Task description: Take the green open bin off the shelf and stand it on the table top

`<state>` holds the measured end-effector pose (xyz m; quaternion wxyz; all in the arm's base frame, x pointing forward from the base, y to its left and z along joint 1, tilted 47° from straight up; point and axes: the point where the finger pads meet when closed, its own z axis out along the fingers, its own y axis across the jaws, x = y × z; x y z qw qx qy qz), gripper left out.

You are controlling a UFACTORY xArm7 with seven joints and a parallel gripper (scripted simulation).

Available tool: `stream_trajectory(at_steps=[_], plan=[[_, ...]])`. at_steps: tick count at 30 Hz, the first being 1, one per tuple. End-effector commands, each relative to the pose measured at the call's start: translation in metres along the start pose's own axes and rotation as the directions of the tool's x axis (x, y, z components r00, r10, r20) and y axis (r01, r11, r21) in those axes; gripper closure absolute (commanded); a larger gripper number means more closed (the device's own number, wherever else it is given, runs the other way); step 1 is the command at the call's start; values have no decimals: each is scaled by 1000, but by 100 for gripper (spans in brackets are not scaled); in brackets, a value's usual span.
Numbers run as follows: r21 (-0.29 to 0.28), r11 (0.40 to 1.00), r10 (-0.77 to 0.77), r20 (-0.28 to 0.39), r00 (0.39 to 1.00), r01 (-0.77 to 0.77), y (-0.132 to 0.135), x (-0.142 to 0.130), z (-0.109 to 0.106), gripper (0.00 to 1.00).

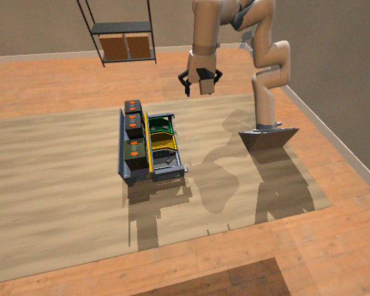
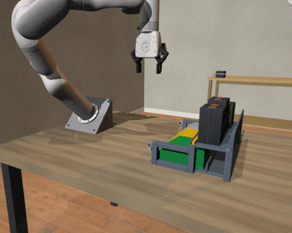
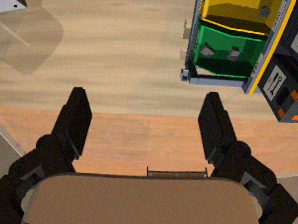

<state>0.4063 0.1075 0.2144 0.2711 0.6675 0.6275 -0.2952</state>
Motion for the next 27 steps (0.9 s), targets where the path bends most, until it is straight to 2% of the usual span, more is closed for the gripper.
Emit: stream_trajectory(at_steps=[1,9,14,26,27], plan=[[-4,1000,-8,-2,1000,8,6,-1,-3,0],[-4,1000,-8,-2,1000,8,6,-1,-3,0],[-4,1000,-8,-2,1000,8,45,-31,-3,0],[-4,1000,-8,-2,1000,8,45,-31,-3,0],[-5,1000,-10,-2,1000,10,54,-37,-3,0]])
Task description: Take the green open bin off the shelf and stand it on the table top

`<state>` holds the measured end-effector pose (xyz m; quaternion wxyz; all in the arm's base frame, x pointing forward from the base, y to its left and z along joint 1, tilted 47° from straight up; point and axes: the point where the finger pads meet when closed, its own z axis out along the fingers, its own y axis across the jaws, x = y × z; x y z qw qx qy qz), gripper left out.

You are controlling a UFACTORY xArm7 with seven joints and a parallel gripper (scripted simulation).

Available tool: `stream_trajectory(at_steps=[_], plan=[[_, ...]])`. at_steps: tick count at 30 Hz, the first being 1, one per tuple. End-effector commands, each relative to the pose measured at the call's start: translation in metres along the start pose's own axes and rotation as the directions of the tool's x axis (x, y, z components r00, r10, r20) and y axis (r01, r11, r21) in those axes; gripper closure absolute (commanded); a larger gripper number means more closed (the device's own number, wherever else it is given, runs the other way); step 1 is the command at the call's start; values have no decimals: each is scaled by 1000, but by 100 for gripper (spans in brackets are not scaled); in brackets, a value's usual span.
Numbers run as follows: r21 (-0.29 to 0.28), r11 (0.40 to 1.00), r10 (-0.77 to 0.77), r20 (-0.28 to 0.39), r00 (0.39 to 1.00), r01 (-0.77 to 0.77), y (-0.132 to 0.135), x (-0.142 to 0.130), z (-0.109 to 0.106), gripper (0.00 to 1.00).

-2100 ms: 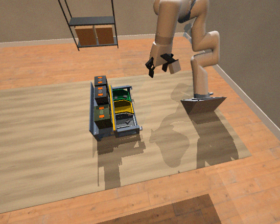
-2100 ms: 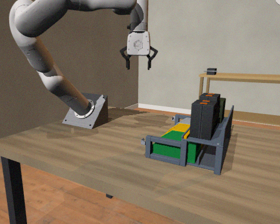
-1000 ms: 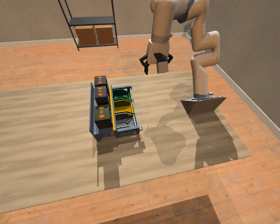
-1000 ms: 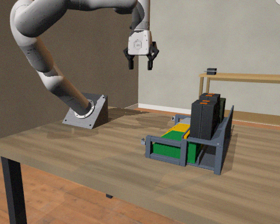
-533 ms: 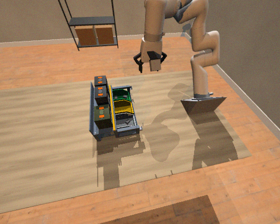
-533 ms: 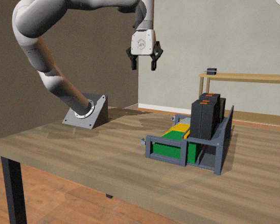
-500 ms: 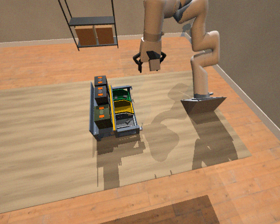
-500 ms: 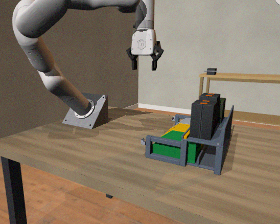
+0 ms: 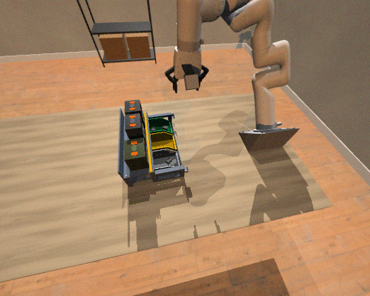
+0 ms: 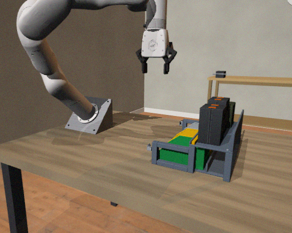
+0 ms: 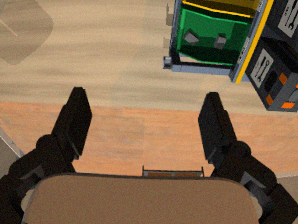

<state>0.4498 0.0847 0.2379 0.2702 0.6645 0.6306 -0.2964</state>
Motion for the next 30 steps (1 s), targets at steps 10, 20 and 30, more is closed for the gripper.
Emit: stream_trajectory(at_steps=[10,20,30], plan=[[-4,1000,1,-2,1000,-1,43,-33,-2,0],[-4,1000,0,-2,1000,0,77,-60,-2,0],[-4,1000,1,-2,1000,-1,86,-67,-1,0]])
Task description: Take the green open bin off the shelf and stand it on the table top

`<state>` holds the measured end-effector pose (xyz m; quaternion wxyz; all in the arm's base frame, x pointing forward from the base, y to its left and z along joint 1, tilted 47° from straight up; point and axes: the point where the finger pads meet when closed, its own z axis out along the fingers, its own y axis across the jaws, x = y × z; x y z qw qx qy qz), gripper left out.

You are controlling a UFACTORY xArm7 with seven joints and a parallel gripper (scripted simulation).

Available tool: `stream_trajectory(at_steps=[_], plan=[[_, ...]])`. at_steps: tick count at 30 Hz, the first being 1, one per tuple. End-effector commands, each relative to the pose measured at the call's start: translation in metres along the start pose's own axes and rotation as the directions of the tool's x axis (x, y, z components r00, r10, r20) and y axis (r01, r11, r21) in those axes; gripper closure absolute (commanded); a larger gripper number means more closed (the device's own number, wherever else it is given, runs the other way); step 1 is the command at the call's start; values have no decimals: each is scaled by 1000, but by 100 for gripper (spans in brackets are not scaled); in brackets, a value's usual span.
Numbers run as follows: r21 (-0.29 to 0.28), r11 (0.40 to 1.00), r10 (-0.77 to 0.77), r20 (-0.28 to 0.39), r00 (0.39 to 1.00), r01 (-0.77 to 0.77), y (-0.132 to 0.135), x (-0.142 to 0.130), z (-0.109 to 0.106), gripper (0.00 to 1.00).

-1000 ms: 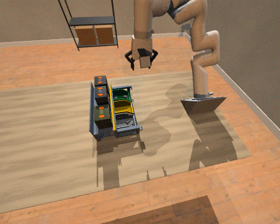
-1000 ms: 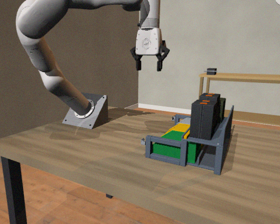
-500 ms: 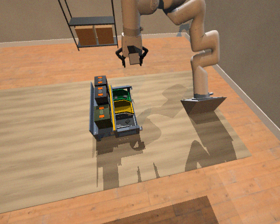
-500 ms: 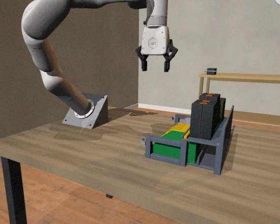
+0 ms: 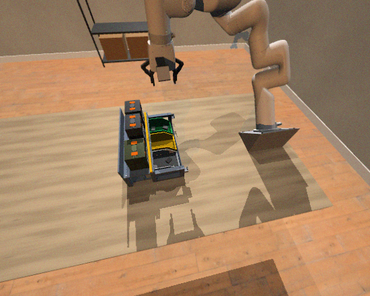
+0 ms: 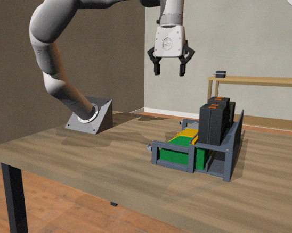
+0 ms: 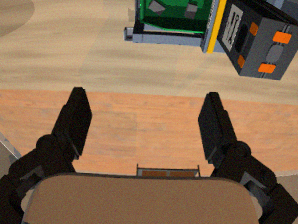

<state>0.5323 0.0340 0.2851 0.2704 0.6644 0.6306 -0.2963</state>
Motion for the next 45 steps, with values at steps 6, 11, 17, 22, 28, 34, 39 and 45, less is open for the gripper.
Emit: stream_trajectory(at_steps=[6,11,17,22,28,34,39,45], plan=[[-4,1000,0,-2,1000,0,-2,3,-2,0],[-4,1000,1,-2,1000,-1,-5,4,-2,0],[-4,1000,1,-2,1000,-1,-5,4,-2,0],[-4,1000,1,-2,1000,-1,-6,5,-2,0],[-4,1000,1,-2,1000,-1,-9,7,-2,0],[-4,1000,1,-2,1000,-1,-9,7,-2,0],[-4,1000,1,-2,1000,-1,-10,8,-2,0],[-4,1000,1,-2,1000,-1,-11,9,-2,0]])
